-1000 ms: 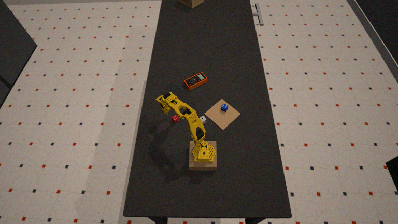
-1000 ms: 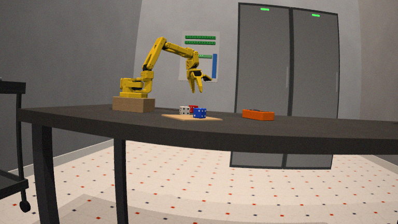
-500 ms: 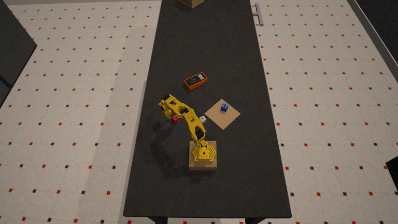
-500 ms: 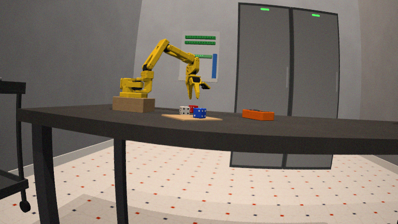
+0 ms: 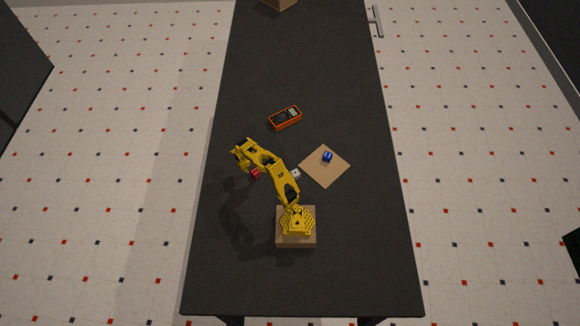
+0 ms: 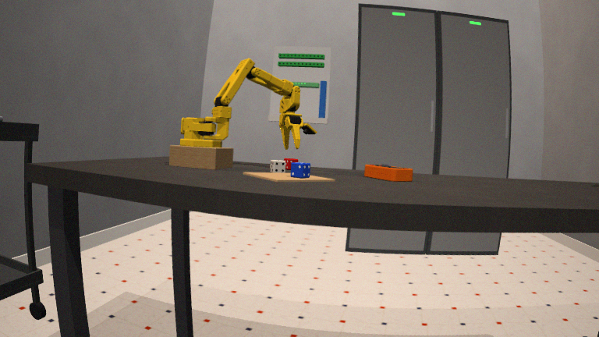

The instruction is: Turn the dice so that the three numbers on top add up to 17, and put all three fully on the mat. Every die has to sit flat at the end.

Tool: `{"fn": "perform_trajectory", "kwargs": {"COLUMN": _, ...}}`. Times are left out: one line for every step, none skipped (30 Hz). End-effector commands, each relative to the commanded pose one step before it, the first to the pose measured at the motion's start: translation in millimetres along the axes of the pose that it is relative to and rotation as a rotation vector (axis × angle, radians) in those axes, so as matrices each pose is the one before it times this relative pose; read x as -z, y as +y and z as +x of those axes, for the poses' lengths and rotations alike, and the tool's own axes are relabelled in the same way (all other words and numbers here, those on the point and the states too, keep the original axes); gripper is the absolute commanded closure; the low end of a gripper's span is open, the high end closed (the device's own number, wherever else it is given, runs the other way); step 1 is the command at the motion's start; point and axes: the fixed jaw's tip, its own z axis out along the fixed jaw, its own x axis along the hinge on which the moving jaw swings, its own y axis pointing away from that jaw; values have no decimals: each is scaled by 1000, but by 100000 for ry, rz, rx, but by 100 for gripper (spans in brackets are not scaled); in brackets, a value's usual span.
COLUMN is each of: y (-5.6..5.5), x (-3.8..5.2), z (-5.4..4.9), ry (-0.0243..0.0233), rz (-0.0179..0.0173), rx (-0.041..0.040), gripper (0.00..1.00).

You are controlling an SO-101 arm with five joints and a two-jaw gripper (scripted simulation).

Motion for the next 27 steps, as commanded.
{"fn": "perform_trajectory", "kwargs": {"y": 2218, "x": -2955, "z": 1574, "ry": 1673, "rz": 31, "rx": 141, "gripper": 65}}
{"fn": "perform_trajectory", "kwargs": {"y": 7, "x": -353, "z": -38, "ry": 0, "rz": 0, "rx": 0, "gripper": 65}}
{"fn": "perform_trajectory", "kwargs": {"y": 7, "x": -461, "z": -52, "ry": 0, "rz": 0, "rx": 0, "gripper": 65}}
{"fn": "perform_trajectory", "kwargs": {"y": 7, "x": -587, "z": -61, "ry": 0, "rz": 0, "rx": 0, "gripper": 65}}
{"fn": "perform_trajectory", "kwargs": {"y": 7, "x": -712, "z": -76, "ry": 0, "rz": 0, "rx": 0, "gripper": 65}}
{"fn": "perform_trajectory", "kwargs": {"y": 13, "x": -844, "z": -79, "ry": 0, "rz": 0, "rx": 0, "gripper": 65}}
{"fn": "perform_trajectory", "kwargs": {"y": 14, "x": -970, "z": -94, "ry": 0, "rz": 0, "rx": 0, "gripper": 65}}
{"fn": "perform_trajectory", "kwargs": {"y": 14, "x": -1096, "z": -102, "ry": 0, "rz": 0, "rx": 0, "gripper": 65}}
{"fn": "perform_trajectory", "kwargs": {"y": 14, "x": -1222, "z": -99, "ry": 0, "rz": 0, "rx": 0, "gripper": 65}}
{"fn": "perform_trajectory", "kwargs": {"y": 14, "x": -1336, "z": -108, "ry": 0, "rz": 0, "rx": 0, "gripper": 65}}
{"fn": "perform_trajectory", "kwargs": {"y": 14, "x": -1444, "z": -104, "ry": 0, "rz": 0, "rx": 0, "gripper": 65}}
{"fn": "perform_trajectory", "kwargs": {"y": 0, "x": 0, "z": 0, "ry": 0, "rz": 0, "rx": 0, "gripper": 65}}
{"fn": "perform_trajectory", "kwargs": {"y": 0, "x": 0, "z": 0, "ry": 0, "rz": 0, "rx": 0, "gripper": 65}}
{"fn": "perform_trajectory", "kwargs": {"y": 21, "x": -1544, "z": -95, "ry": 1, "rz": 2, "rx": -1, "gripper": 65}}
{"fn": "perform_trajectory", "kwargs": {"y": 15, "x": -1636, "z": -94, "ry": -3, "rz": 0, "rx": 0, "gripper": 65}}
{"fn": "perform_trajectory", "kwargs": {"y": 15, "x": -1708, "z": -83, "ry": 0, "rz": 0, "rx": 0, "gripper": 65}}
{"fn": "perform_trajectory", "kwargs": {"y": 15, "x": -1775, "z": -67, "ry": 0, "rz": 0, "rx": 0, "gripper": 65}}
{"fn": "perform_trajectory", "kwargs": {"y": 15, "x": -1823, "z": -56, "ry": 0, "rz": 0, "rx": 0, "gripper": 65}}
{"fn": "perform_trajectory", "kwargs": {"y": 15, "x": -1859, "z": -45, "ry": 0, "rz": 0, "rx": 0, "gripper": 65}}
{"fn": "perform_trajectory", "kwargs": {"y": 10, "x": -1878, "z": -21, "ry": 0, "rz": 0, "rx": 0, "gripper": 65}}
{"fn": "perform_trajectory", "kwargs": {"y": 10, "x": -1884, "z": -10, "ry": 0, "rz": 0, "rx": 0, "gripper": 65}}
{"fn": "perform_trajectory", "kwargs": {"y": 10, "x": -1879, "z": 15, "ry": 0, "rz": 0, "rx": 0, "gripper": 65}}
{"fn": "perform_trajectory", "kwargs": {"y": 10, "x": -1849, "z": 27, "ry": 0, "rz": 0, "rx": 0, "gripper": 65}}
{"fn": "perform_trajectory", "kwargs": {"y": 10, "x": -1813, "z": 40, "ry": 0, "rz": 0, "rx": 0, "gripper": 65}}
{"fn": "perform_trajectory", "kwargs": {"y": 3, "x": -1760, "z": 59, "ry": 0, "rz": 0, "rx": 0, "gripper": 65}}
{"fn": "perform_trajectory", "kwargs": {"y": 3, "x": -1694, "z": 67, "ry": 0, "rz": 0, "rx": 0, "gripper": 65}}
{"fn": "perform_trajectory", "kwargs": {"y": 3, "x": -1616, "z": 81, "ry": 0, "rz": 0, "rx": 0, "gripper": 65}}
